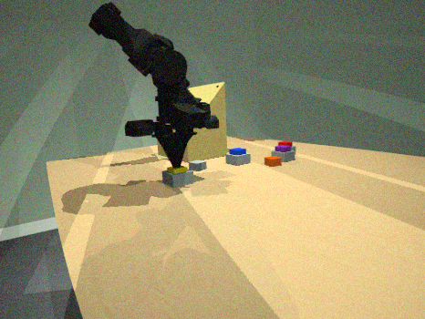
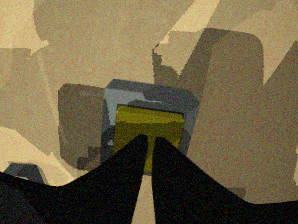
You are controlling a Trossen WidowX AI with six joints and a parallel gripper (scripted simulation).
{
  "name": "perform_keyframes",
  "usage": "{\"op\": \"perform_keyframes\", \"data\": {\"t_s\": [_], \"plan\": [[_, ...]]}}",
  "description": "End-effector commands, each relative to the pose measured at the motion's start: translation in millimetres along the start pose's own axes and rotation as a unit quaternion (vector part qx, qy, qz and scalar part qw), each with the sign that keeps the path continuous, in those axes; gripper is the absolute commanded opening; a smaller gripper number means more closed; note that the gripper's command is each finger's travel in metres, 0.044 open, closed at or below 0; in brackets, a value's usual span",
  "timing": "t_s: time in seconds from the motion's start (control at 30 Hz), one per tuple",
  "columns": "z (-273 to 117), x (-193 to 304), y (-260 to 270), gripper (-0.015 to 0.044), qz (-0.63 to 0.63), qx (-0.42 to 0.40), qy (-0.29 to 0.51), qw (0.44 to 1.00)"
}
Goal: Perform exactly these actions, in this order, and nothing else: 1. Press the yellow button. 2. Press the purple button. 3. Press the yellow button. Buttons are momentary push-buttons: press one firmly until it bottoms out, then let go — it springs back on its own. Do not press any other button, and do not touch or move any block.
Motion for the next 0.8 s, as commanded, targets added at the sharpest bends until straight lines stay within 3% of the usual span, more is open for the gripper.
{"op": "perform_keyframes", "data": {"t_s": [0.0,0.5,0.63,0.73,0.77], "plan": [[3.2,1.0,1.2,0.0020,-0.003,-0.002,0.002,1.000],[3.2,1.0,1.2,0.0020,-0.003,-0.002,0.002,1.000],[-27.8,0.5,1.1,0.0020,-0.003,-0.003,0.002,1.000],[-30.5,0.7,1.1,0.0020,-0.003,-0.003,0.002,1.000],[-31.2,-0.4,3.5,0.0046,-0.004,-0.005,0.001,1.000]]}}
Point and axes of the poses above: the point midway between the two fingers, 35 mm back from their tips, its own z axis out along the fingers, its own y axis across the jaws, x = y × z, the point moved 8 cm from there along -z, back along the fingers, and after that the axes turned 9 degrees about z, right-handed, at the moved point
